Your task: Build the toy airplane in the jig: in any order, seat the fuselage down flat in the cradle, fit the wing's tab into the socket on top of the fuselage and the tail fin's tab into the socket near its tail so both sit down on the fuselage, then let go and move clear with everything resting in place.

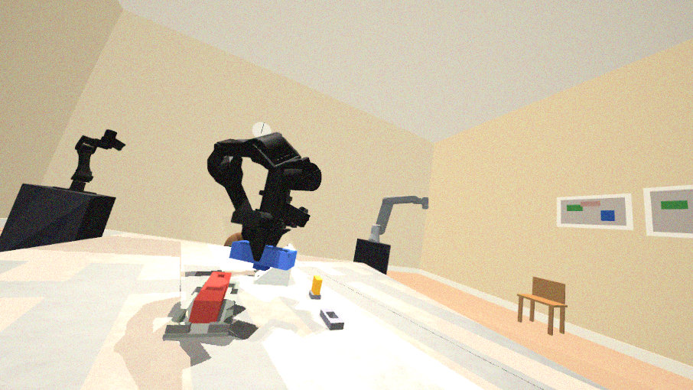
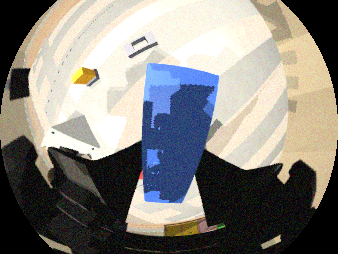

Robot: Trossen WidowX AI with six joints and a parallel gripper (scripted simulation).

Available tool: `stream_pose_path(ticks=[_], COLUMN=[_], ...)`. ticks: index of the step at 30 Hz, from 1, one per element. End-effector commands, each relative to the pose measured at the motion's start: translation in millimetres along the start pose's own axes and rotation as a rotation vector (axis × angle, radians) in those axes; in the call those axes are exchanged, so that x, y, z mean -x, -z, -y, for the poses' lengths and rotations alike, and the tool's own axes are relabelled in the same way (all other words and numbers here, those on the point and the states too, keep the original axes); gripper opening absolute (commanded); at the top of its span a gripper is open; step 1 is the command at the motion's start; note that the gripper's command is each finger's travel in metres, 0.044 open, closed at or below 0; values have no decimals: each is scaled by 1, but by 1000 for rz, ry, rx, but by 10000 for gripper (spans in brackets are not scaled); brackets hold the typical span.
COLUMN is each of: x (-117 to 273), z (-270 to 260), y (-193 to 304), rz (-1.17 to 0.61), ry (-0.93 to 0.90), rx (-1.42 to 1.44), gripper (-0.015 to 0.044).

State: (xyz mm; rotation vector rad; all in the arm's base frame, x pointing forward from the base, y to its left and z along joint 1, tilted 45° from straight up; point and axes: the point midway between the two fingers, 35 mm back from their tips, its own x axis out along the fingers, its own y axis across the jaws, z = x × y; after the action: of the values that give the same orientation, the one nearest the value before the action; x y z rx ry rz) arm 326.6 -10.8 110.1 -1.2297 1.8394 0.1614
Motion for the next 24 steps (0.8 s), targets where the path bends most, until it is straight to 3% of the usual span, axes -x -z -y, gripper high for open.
stream_pose_path(ticks=[1, 24], x=[-1, -20], z=[2, 5], y=[11, 82], rz=[-1, -24], ry=[7, 9], rx=[66, 486], gripper=[0, 0])
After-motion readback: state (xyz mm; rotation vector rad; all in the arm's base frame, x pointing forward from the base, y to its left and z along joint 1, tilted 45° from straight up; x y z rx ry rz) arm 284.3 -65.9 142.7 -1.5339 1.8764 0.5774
